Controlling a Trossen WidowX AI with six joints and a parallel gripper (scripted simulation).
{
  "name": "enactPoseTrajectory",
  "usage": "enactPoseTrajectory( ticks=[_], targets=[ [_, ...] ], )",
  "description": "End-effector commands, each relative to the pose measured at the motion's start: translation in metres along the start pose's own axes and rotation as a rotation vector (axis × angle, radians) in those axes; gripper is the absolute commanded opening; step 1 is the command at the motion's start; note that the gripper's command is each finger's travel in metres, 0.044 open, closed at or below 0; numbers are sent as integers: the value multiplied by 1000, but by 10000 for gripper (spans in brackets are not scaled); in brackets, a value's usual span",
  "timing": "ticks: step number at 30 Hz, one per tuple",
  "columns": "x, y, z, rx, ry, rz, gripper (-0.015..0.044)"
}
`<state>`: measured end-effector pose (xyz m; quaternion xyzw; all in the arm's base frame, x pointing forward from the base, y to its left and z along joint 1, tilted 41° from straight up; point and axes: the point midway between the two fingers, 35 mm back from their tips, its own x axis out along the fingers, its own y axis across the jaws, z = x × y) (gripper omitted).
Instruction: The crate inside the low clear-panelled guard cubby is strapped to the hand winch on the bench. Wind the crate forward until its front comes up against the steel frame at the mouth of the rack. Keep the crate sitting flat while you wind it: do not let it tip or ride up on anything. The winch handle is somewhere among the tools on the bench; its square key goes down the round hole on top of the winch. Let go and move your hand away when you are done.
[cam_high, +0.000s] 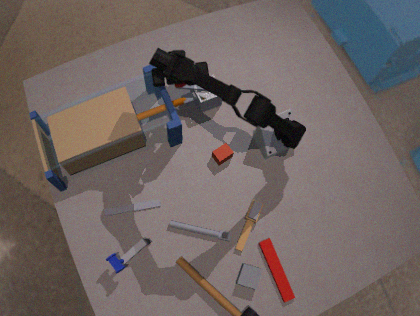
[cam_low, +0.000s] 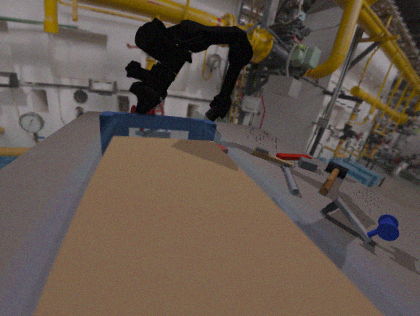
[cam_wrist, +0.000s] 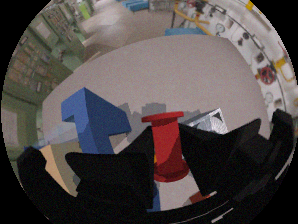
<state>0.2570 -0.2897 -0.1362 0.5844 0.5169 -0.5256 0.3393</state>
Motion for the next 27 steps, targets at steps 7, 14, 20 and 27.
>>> enactPoseTrajectory(
  ticks=[7, 14, 20, 27],
  targets=[
    [-5, 3, -24, -10, 30, 0, 0],
    [-8, 2, -30, -10, 31, 0, 0],
    [-11, 2, -36, -10, 31, 0, 0],
    [-14, 0, -43, -10, 31, 0, 0]
  ],
)
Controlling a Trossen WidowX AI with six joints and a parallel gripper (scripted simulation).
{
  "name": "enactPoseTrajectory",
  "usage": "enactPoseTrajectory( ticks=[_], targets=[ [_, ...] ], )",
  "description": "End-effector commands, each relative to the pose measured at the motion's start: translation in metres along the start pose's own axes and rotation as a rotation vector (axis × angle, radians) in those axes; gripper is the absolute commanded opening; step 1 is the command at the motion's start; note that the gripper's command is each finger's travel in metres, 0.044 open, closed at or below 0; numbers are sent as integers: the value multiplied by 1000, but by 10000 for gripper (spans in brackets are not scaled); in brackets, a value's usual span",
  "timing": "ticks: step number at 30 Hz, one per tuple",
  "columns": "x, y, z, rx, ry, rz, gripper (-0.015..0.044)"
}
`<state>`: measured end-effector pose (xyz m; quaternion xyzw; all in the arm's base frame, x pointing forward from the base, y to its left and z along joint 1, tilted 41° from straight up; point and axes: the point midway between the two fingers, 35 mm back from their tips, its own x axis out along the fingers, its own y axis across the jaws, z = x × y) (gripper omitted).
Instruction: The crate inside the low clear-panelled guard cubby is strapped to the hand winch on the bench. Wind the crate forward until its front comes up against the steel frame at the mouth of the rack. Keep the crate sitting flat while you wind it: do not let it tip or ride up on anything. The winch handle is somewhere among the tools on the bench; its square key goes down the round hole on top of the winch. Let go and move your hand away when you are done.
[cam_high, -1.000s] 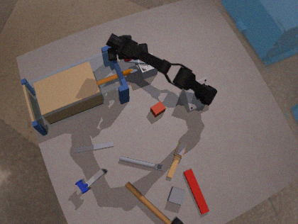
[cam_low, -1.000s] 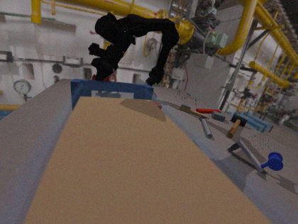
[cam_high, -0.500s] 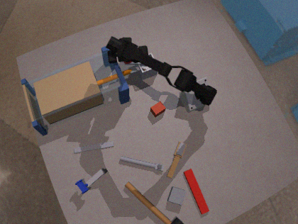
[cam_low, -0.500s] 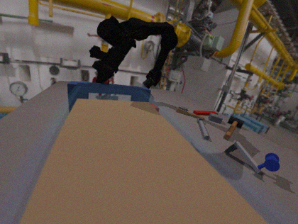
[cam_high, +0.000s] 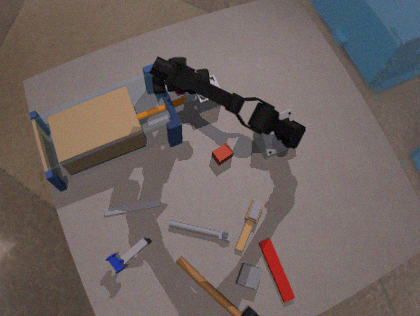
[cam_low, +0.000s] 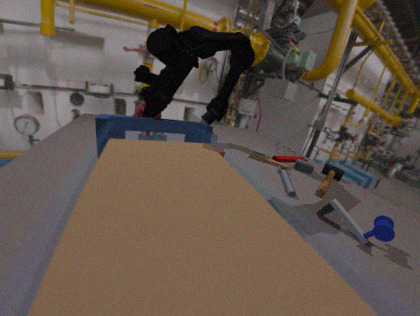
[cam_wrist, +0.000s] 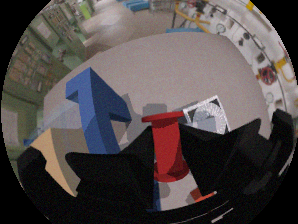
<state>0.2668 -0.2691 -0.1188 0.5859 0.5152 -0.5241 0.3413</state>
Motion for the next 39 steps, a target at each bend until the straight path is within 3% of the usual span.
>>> enactPoseTrajectory(
  ticks=[1, 39],
  targets=[
    [-2, -2, -18, -9, 31, -7, 0],
    [-18, -18, -50, -9, 34, -8, 0]
  ],
)
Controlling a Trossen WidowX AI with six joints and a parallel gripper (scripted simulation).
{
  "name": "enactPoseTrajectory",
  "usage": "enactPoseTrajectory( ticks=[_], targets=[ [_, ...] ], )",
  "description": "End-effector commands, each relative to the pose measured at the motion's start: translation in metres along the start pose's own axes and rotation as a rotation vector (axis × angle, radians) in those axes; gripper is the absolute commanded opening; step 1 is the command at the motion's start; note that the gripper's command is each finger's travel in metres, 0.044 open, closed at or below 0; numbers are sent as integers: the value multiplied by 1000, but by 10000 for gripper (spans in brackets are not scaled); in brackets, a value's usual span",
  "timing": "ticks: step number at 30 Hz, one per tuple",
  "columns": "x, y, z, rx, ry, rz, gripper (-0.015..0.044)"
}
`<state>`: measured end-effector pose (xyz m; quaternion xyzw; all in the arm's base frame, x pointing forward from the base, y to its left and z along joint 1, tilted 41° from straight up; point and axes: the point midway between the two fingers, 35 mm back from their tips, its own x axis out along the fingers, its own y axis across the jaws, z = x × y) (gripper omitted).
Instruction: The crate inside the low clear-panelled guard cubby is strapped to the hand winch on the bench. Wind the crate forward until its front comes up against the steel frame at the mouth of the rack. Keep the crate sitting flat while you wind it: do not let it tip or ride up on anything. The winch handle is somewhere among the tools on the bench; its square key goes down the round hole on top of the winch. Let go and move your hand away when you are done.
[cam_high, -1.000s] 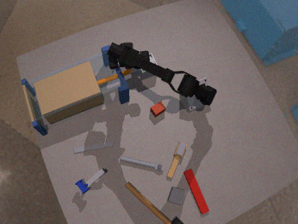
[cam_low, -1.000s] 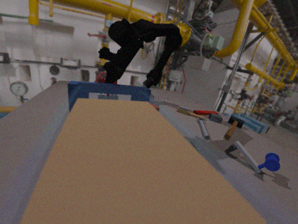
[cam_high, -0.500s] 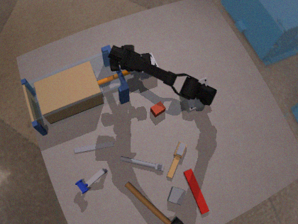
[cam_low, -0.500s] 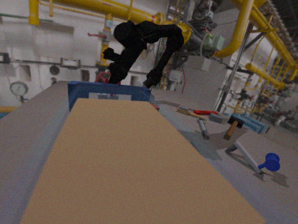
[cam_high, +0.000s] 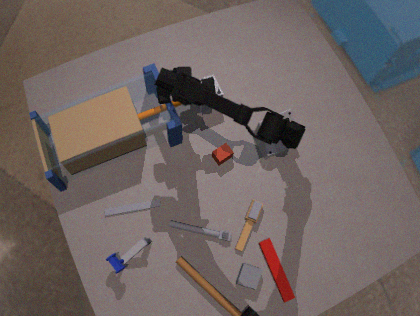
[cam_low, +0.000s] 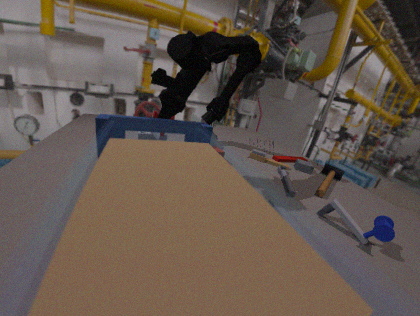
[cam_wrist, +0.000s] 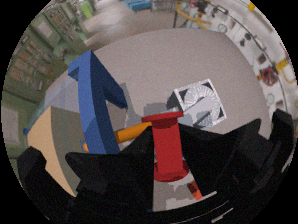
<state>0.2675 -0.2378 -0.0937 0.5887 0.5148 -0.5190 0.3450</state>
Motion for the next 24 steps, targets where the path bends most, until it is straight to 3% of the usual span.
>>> enactPoseTrajectory(
  ticks=[1, 24],
  targets=[
    [-2, -9, -16, -1, 29, -19, 0],
    [-9, -25, -32, -1, 30, -20, 0]
  ],
)
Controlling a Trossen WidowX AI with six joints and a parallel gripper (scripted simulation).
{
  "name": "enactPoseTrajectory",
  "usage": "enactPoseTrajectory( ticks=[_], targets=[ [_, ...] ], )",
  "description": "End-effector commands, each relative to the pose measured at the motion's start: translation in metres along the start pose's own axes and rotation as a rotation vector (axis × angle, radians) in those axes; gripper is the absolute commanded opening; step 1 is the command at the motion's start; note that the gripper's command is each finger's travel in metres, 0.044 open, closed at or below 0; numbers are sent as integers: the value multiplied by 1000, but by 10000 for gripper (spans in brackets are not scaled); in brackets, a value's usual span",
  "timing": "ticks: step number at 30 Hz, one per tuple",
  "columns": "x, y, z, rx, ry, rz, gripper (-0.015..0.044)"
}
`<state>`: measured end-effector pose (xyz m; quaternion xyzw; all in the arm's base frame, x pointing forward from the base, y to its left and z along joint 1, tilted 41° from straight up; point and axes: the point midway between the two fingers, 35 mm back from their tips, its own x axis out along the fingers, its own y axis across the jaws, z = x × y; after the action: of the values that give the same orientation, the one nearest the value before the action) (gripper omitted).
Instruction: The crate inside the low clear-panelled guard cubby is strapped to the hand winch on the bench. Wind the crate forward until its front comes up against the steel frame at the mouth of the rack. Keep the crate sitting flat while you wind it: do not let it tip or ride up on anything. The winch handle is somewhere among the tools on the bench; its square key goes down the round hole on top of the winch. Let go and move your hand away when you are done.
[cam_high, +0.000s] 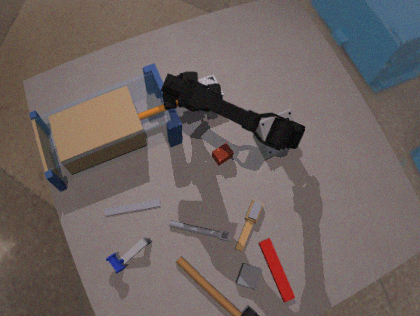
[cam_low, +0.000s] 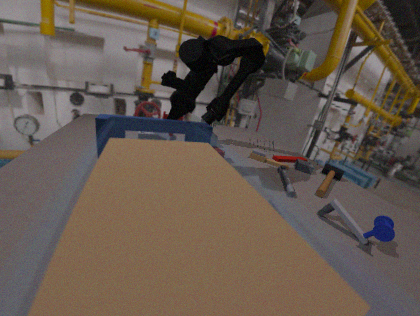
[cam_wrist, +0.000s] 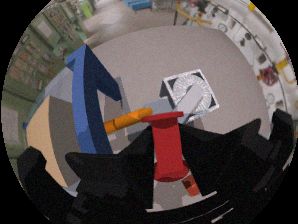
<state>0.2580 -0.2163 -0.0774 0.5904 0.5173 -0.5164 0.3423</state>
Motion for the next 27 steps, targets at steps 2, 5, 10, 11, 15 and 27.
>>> enactPoseTrajectory(
  ticks=[2, 5, 10, 11, 15, 27],
  targets=[
    [0, -10, -11, 0, 21, -18, 0],
    [-1, -13, -13, 0, 21, -18, 0],
    [-2, -17, -16, 0, 21, -18, 0],
    [-3, -18, -17, 0, 21, -18, 0],
    [-4, -22, -19, 0, 21, -19, 0],
    [-6, -33, -24, 0, 21, -19, 0]
  ],
)
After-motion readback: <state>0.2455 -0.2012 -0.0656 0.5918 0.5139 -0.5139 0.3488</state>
